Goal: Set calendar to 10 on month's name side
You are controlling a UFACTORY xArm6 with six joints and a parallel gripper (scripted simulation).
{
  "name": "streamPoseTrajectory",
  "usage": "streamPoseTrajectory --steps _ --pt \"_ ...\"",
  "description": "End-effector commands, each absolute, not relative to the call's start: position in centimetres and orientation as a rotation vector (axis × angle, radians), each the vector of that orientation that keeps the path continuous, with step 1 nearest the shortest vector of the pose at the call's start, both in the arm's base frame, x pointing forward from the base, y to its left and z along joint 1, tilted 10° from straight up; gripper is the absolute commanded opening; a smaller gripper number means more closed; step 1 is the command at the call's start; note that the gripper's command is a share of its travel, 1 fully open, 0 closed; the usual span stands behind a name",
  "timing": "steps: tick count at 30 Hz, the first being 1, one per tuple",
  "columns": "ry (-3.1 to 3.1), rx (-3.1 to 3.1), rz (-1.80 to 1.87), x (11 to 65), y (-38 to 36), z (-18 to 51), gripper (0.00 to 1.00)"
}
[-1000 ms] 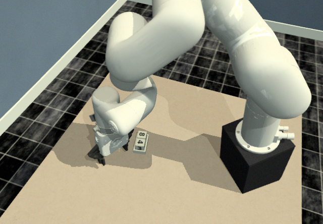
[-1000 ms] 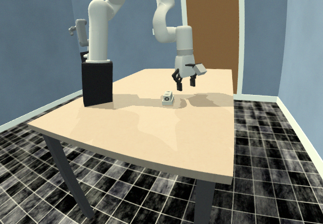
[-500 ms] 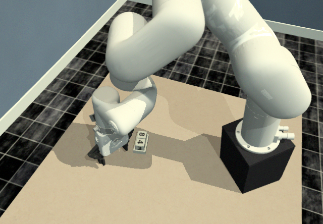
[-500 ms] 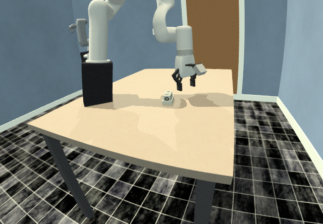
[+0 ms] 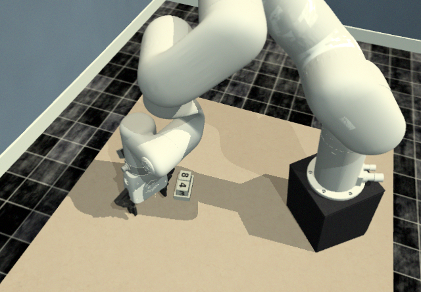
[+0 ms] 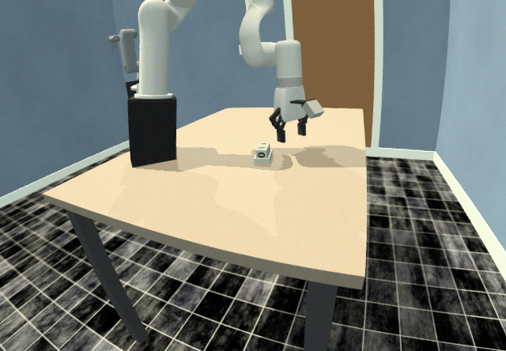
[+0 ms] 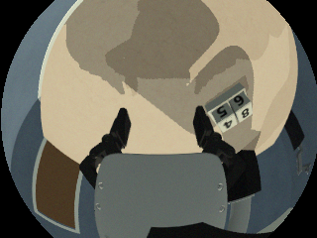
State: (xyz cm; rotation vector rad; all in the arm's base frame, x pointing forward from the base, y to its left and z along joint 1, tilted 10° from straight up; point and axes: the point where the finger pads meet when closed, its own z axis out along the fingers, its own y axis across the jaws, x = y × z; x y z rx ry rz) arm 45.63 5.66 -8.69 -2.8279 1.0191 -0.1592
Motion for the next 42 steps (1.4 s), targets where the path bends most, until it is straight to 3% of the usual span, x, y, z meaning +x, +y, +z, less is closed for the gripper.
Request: streamPoseTrajectory --steps 1,42 --pt "1.019 -2.826 -0.164 45.8 5.7 -8.6 1.0" --pt "1.019 -2.826 -0.164 45.5 5.5 -6.5 1.0"
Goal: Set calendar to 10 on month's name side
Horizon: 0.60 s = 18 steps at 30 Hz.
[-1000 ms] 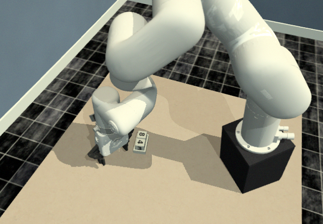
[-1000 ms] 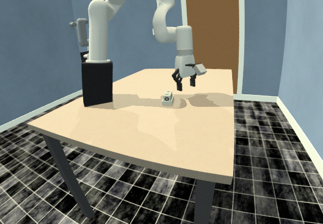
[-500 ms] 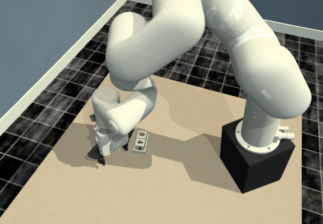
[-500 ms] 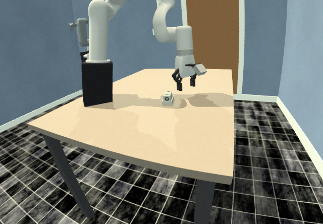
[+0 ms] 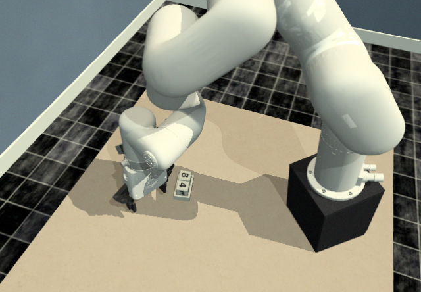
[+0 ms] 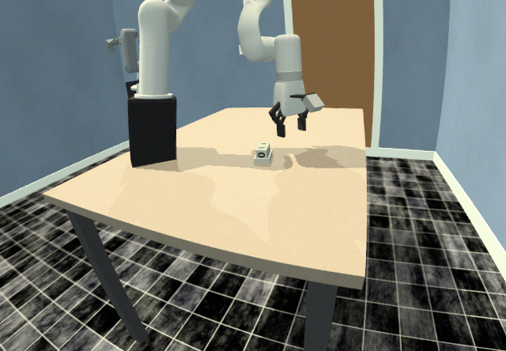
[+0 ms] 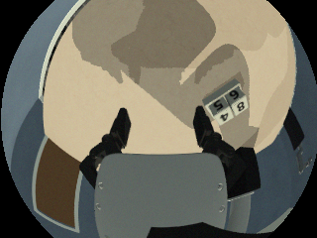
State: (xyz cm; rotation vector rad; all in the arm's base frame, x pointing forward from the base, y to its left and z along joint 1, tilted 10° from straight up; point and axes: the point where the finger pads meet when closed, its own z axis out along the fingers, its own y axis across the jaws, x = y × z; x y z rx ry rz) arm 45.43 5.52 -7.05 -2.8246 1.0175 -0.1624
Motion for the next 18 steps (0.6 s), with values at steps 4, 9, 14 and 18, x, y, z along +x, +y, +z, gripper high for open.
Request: streamPoseTrajectory --steps 4,9,14,18 --pt "1.019 -2.826 -0.164 45.4 5.5 -6.5 1.0" --pt "1.019 -2.826 -0.164 44.4 4.1 -6.8 1.0" --pt "1.019 -2.826 -0.164 43.8 3.2 -6.9 1.0" --pt "1.019 -2.826 -0.164 43.7 3.1 -7.0 1.0"
